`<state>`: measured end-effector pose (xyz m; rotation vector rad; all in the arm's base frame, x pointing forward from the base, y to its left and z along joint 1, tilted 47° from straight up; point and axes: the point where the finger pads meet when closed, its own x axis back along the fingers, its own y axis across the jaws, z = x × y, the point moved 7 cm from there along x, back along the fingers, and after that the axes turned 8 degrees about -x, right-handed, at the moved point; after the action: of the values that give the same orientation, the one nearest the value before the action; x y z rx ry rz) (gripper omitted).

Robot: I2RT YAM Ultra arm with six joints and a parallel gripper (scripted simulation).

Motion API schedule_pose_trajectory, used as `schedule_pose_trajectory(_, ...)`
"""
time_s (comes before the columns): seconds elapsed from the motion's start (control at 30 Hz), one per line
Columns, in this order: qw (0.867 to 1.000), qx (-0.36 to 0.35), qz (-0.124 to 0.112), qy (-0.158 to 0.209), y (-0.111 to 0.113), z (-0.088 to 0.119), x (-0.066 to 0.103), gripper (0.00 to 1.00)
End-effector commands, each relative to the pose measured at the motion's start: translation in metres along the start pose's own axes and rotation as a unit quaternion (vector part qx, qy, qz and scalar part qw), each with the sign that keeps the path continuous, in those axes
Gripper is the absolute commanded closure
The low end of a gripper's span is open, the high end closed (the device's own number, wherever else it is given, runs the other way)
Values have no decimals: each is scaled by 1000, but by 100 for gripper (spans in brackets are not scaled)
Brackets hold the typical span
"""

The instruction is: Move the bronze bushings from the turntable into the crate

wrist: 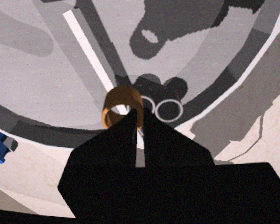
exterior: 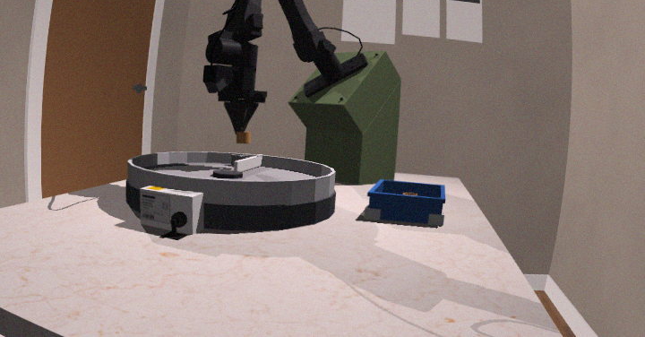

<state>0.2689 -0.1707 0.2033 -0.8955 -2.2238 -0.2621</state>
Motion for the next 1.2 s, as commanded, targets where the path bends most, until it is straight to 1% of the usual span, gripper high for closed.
schedule_pose_trajectory(0.0, 1000, -6, -1, -25, 1, -14, 13, 100)
schedule_pose_trajectory(0.47, 1000, -7, -3, -27, 4, -14, 13, 100)
schedule_pose_trajectory(0.6, 1000, -5, -2, -21, 9, -9, 8, 100)
schedule_pose_trajectory(0.73, 1000, 1, 2, 3, 17, 9, -3, 100)
schedule_pose_trajectory(0.87, 1000, 2, 2, 2, 30, 13, -3, 100)
schedule_pose_trajectory(0.9, 1000, -1, 0, -6, 34, 7, 0, 100)
schedule_pose_trajectory(0.93, 1000, -1, 0, -6, 38, 9, 0, 100)
schedule_pose_trajectory(1.0, 1000, -1, 0, -6, 38, 9, 0, 100)
schedule_pose_trajectory(1.03, 1000, -6, -3, -19, 41, 7, 7, 100)
schedule_pose_trajectory(1.07, 1000, 1, 1, -2, 47, 15, -1, 100)
schedule_pose_trajectory(1.17, 1000, -1, 0, -5, 63, 18, 0, 100)
